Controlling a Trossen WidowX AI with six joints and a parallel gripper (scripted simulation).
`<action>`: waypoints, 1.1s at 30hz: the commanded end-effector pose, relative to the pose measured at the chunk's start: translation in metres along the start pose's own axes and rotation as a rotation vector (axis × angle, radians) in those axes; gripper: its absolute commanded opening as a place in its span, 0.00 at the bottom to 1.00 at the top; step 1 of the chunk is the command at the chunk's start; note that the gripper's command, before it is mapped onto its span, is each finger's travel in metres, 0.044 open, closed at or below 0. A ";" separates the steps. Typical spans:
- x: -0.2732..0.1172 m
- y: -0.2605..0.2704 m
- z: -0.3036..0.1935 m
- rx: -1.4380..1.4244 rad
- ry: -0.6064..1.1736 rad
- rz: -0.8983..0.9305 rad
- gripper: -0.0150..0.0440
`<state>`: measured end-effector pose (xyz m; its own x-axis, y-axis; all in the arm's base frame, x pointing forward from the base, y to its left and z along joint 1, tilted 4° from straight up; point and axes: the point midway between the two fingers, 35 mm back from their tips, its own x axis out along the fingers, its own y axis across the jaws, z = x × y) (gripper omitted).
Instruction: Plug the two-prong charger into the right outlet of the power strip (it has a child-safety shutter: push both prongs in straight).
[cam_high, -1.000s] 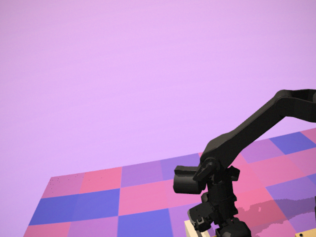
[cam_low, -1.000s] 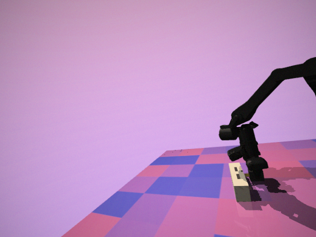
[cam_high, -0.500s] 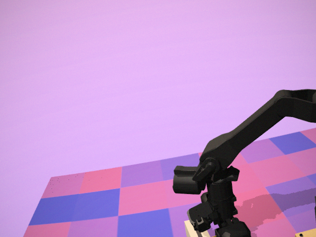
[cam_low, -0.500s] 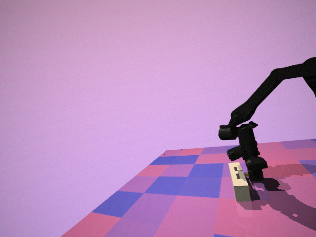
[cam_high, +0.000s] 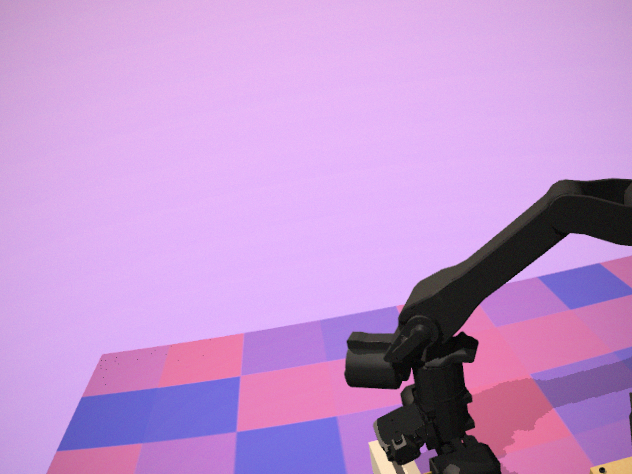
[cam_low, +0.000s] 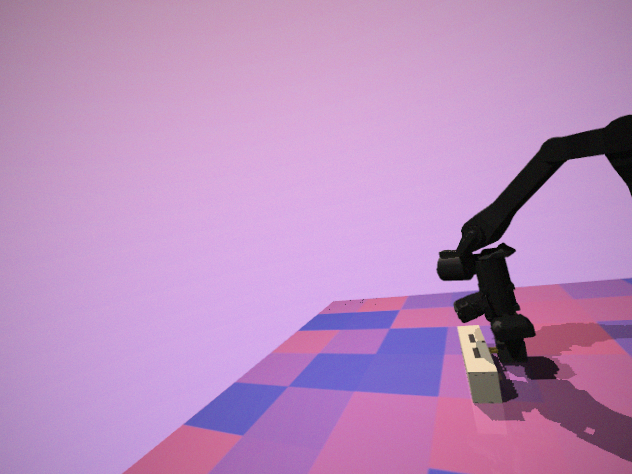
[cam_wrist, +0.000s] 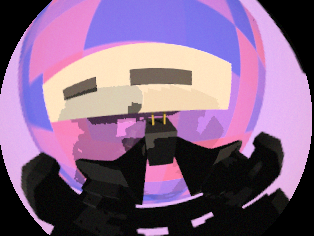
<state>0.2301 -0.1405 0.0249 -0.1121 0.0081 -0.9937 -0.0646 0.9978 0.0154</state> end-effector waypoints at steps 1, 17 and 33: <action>-0.001 0.000 0.002 0.004 -0.005 0.002 0.25; -0.001 0.000 0.003 0.004 -0.005 0.002 0.25; -0.001 0.000 0.004 0.003 -0.005 0.001 0.25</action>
<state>0.2319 -0.1401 0.0246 -0.1131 0.0085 -0.9935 -0.0652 0.9977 0.0160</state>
